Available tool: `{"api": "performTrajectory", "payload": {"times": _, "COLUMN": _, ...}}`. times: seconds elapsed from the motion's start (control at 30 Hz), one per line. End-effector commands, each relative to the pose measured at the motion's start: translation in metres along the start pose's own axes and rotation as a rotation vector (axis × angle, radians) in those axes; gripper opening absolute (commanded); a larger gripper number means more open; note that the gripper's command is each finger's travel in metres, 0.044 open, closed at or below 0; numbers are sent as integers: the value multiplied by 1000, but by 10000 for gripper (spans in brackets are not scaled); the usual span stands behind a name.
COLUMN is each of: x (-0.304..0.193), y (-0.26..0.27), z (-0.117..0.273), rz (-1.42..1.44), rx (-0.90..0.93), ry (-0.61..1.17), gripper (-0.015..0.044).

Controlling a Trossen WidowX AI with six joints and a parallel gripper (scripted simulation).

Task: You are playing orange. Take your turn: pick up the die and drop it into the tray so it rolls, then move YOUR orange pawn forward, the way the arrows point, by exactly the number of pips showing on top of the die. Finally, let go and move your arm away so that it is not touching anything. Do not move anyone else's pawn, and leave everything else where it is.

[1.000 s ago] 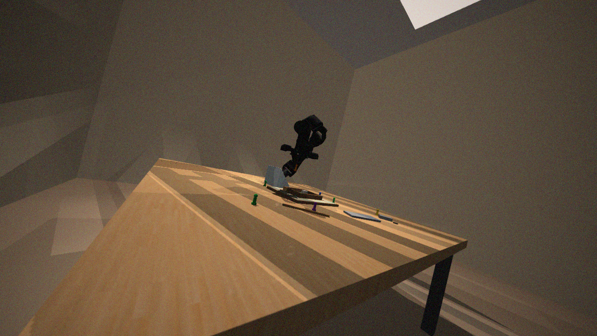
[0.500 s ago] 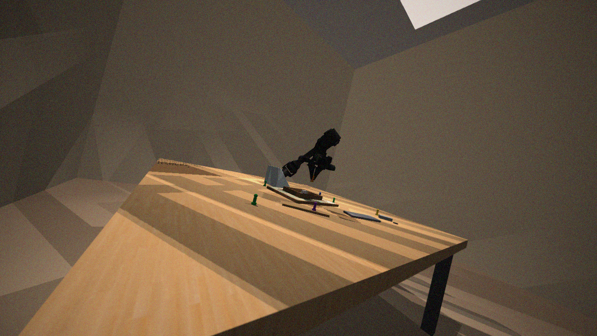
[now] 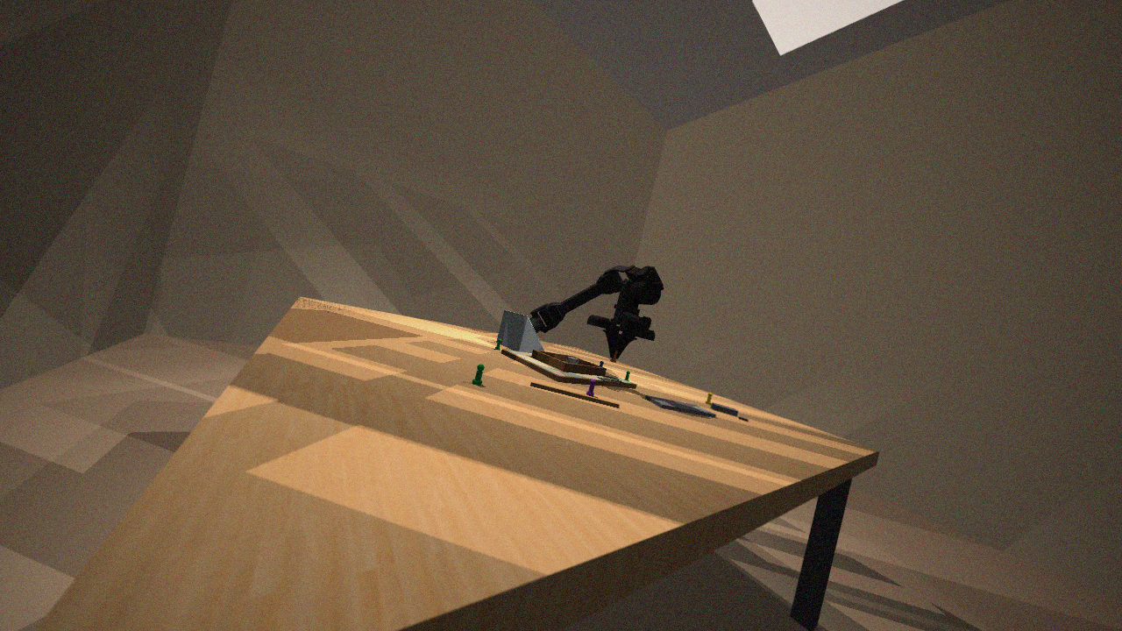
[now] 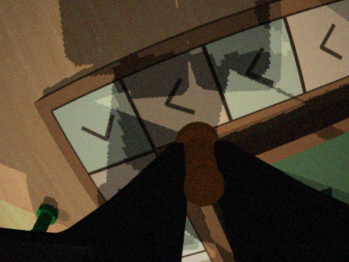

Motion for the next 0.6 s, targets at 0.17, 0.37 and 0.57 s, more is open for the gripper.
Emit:
{"api": "performTrajectory", "payload": {"times": 0.17, "x": 2, "y": 7, "z": -13, "rz": -2, "rx": 8, "ry": -11, "gripper": 0}}
{"api": "performTrajectory", "payload": {"times": 0.37, "x": 1, "y": 7, "z": -34, "rz": -1, "rx": 9, "ry": -11, "gripper": 0}}
{"api": "performTrajectory", "payload": {"times": 0.57, "x": 1, "y": 7, "z": -36, "rz": -1, "rx": 9, "ry": -11, "gripper": 0}}
Point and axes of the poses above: the point midway between the two fingers, 35 mm back from their tips, its own z axis back along the fingers, its own y axis across the jaws, x = y × z, the point moved 1 cm from there along z, back along the fingers, and after that the axes turned 8 degrees about z, right-handed, at the moved point
